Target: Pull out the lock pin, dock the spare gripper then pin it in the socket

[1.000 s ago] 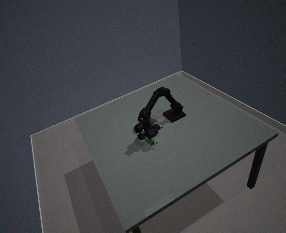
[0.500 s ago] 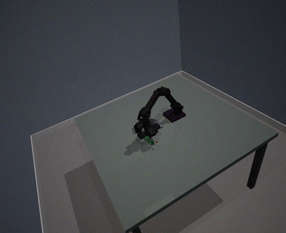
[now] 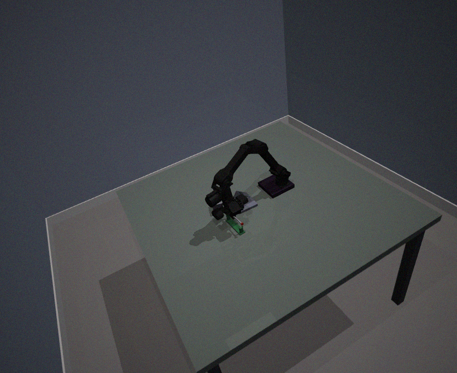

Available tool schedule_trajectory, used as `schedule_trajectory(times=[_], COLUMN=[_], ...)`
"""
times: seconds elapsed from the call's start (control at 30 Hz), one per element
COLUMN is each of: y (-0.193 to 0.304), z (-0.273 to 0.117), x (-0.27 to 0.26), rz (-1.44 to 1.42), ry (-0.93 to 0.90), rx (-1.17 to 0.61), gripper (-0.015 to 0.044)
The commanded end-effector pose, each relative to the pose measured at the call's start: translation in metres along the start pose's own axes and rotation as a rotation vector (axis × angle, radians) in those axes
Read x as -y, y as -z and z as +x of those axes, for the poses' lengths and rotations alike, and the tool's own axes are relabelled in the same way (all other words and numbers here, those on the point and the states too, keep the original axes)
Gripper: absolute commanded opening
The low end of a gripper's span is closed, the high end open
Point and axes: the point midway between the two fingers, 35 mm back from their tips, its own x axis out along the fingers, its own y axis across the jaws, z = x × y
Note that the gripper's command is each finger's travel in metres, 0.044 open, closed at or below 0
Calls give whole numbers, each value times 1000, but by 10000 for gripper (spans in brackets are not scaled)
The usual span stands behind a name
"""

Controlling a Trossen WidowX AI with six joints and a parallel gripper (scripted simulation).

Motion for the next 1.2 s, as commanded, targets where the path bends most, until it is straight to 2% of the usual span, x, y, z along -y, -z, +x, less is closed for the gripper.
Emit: schedule_trajectory(times=[0.0, 0.23, 1.17], y=[10, 17, 21], z=[-7, -7, 31], x=[2, 3, 4], rz=[-10, -13, -14], ry=[9, 7, 13], rx=[-1, -2, 1], gripper=[0, 0, 0])
